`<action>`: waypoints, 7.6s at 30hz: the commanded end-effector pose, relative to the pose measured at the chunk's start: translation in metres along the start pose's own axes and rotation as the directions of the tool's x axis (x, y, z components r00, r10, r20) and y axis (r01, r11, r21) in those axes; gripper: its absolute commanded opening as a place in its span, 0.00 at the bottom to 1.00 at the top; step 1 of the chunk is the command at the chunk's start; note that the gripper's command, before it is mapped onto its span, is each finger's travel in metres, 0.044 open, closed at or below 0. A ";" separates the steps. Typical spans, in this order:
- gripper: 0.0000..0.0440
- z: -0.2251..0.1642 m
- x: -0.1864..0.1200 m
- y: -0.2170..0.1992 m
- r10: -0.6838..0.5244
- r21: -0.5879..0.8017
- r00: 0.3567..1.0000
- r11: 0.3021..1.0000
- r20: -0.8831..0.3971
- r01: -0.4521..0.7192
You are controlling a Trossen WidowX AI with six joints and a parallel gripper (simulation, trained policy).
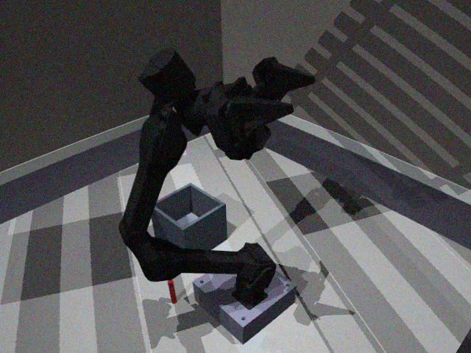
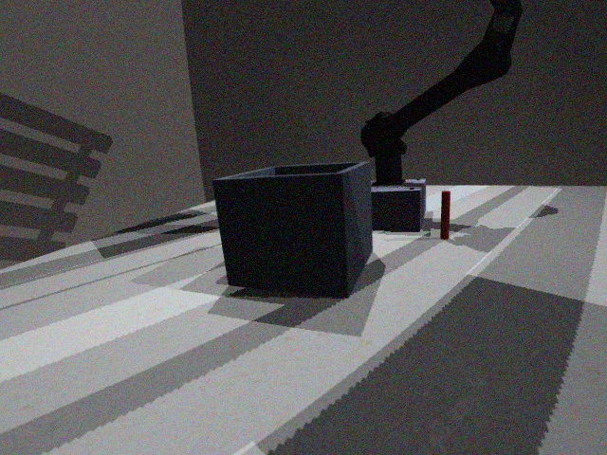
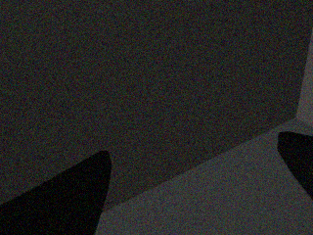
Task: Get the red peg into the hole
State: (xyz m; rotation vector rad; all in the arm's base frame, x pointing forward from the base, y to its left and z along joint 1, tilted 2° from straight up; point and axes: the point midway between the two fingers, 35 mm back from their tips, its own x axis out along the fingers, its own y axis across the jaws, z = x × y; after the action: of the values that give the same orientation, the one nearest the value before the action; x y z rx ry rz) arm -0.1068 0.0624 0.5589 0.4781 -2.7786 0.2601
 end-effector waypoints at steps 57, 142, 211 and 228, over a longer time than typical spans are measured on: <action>0.95 0.081 -0.179 -0.274 -0.940 0.106 -0.269 -0.252 0.212 0.962; 1.00 0.311 -0.422 0.016 0.219 -0.308 -0.420 -0.407 0.881 -0.860; 0.00 0.410 -0.469 0.037 0.206 -0.357 -0.377 -0.128 0.903 -0.925; 0.00 0.333 -0.482 0.015 0.211 -0.527 -0.544 -0.133 0.812 -0.839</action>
State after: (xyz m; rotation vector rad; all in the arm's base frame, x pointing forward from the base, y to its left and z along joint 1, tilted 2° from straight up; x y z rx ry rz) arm 0.2230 0.1463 0.0737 -2.6881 -2.8853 1.8212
